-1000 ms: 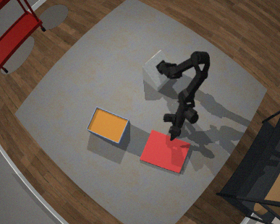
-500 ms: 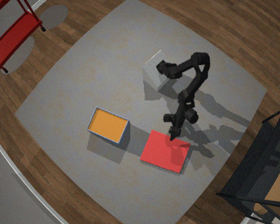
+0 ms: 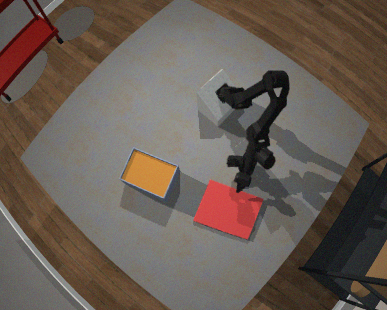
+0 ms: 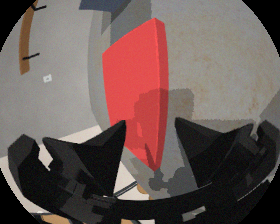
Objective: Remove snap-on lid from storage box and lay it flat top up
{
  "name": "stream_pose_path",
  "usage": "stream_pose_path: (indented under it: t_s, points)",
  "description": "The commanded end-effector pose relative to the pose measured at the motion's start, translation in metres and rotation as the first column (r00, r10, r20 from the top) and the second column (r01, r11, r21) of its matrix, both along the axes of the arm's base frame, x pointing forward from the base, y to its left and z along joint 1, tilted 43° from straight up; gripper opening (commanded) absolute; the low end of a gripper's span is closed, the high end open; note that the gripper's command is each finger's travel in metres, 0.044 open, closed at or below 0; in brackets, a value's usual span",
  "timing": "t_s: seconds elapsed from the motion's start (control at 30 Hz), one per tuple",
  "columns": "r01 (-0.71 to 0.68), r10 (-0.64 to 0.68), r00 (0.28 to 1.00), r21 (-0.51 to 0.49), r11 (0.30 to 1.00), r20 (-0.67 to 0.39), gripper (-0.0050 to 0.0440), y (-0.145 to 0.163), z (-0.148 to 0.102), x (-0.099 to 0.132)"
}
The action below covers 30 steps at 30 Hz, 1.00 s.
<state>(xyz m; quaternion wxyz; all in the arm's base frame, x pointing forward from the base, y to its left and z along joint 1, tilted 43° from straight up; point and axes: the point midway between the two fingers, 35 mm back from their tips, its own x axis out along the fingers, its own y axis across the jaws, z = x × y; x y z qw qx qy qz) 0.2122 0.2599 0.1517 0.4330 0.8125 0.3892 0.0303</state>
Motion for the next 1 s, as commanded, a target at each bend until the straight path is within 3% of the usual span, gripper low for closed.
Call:
stream_pose_path:
  t_s: [0.0, 0.83, 0.97]
  points:
    - [0.003, -0.003, 1.000, 0.001, 1.000, -0.003, 0.0275, -0.003, -0.002, -0.006]
    - [0.003, -0.003, 1.000, 0.001, 1.000, -0.003, 0.0275, -0.019, -0.015, -0.054]
    - [-0.001, 0.001, 1.000, 0.000, 1.000, -0.001, 0.0275, -0.018, -0.011, -0.051]
